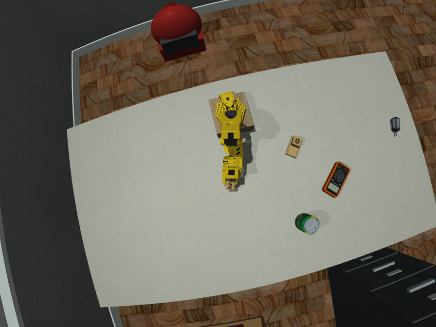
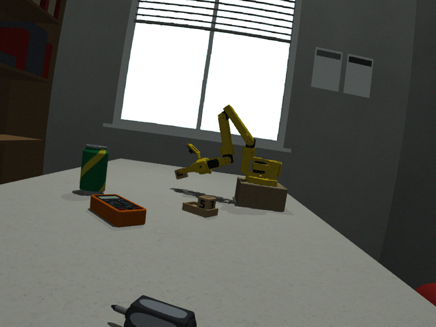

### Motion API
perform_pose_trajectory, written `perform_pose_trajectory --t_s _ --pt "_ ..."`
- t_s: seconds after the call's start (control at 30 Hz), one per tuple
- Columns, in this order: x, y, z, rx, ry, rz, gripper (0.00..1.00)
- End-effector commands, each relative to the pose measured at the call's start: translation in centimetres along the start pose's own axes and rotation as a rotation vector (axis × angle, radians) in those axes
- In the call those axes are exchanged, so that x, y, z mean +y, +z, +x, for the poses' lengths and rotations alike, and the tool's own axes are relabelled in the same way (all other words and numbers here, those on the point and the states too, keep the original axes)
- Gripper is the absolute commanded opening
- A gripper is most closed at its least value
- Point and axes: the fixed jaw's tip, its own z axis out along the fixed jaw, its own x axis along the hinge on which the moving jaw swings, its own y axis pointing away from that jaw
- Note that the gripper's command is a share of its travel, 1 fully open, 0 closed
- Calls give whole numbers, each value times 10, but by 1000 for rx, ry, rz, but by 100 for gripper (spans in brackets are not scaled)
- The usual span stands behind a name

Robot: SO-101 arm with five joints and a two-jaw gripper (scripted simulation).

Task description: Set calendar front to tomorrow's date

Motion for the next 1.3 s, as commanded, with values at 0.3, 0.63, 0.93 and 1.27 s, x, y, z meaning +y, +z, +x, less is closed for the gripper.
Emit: perform_pose_trajectory --t_s 0.3,0.63,0.93,1.27 --pt "1 -1 0 -5 -9 -4 0" --pt "-1 -2 0 -4 -23 3 0" --pt "-1 -2 0 -4 -23 3 0" --pt "-1 0 4 -4 -23 3 0"
